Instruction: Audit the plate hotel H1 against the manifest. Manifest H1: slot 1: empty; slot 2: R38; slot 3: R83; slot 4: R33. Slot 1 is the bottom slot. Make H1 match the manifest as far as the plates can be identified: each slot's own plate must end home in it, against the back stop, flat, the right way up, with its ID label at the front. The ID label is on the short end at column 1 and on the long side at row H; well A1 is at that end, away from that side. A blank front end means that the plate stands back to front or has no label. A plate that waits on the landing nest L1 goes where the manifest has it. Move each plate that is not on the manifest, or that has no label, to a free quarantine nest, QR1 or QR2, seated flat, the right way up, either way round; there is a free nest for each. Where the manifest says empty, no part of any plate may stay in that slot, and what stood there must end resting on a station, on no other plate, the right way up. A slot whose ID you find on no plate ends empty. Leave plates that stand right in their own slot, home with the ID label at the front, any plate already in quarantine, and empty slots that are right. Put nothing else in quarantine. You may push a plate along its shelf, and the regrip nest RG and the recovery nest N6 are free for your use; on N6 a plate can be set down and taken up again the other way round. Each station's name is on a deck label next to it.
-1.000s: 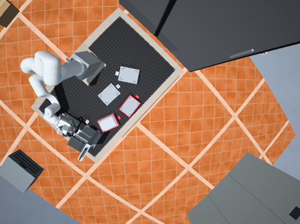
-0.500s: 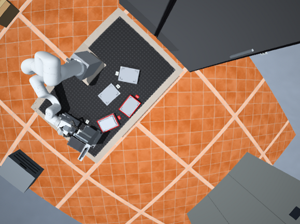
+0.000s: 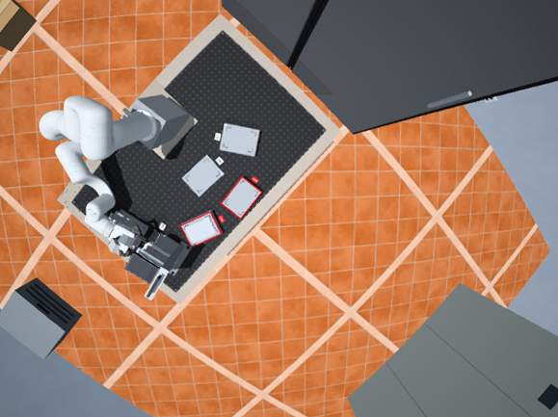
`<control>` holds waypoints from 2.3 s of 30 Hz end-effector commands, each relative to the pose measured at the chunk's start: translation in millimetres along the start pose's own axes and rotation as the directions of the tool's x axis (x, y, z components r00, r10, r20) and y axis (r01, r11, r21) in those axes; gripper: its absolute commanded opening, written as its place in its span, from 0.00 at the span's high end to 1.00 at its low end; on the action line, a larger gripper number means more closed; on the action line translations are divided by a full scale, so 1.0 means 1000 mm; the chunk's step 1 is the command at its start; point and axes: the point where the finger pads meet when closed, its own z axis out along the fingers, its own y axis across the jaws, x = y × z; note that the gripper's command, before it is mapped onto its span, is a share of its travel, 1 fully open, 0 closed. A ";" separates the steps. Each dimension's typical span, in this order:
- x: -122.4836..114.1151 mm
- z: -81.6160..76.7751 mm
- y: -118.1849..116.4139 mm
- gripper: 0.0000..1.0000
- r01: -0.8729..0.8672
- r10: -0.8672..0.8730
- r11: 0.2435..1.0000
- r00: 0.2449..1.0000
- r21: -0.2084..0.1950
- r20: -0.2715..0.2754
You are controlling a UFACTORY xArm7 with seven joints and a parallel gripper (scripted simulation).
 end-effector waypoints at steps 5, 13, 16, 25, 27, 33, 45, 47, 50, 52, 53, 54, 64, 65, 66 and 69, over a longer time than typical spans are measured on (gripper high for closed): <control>0.002 0.006 0.000 0.00 0.003 -0.003 1.000 1.000 0.000 -0.001; 0.002 0.010 0.000 0.00 0.003 -0.003 1.000 1.000 0.000 -0.001; 0.002 0.010 0.000 0.00 0.003 -0.003 1.000 1.000 0.000 -0.001; 0.002 0.010 0.000 0.00 0.003 -0.003 1.000 1.000 0.000 -0.001; 0.002 0.010 0.000 0.00 0.003 -0.003 1.000 1.000 0.000 -0.001; 0.002 0.010 0.000 0.00 0.003 -0.003 1.000 1.000 0.000 -0.001; 0.002 0.009 0.000 1.00 0.003 -0.003 1.000 1.000 0.000 -0.001; 0.002 0.009 0.000 1.00 0.003 -0.003 1.000 1.000 0.000 -0.001; 0.002 0.009 0.000 1.00 0.003 -0.003 1.000 1.000 0.000 -0.001; 0.002 0.009 0.000 1.00 0.003 -0.003 1.000 1.000 0.000 -0.001; 0.002 0.009 0.000 1.00 0.003 -0.003 1.000 1.000 0.000 -0.001; 0.002 0.009 0.000 1.00 0.003 -0.003 1.000 1.000 0.000 -0.001; 0.002 0.009 0.000 1.00 0.003 -0.003 1.000 1.000 0.000 -0.001; 0.002 0.009 0.000 1.00 0.003 -0.003 1.000 1.000 0.000 -0.001; 0.002 0.009 0.000 1.00 0.003 -0.003 1.000 1.000 0.000 -0.001; 0.002 0.009 0.000 1.00 0.003 -0.003 1.000 1.000 0.000 -0.001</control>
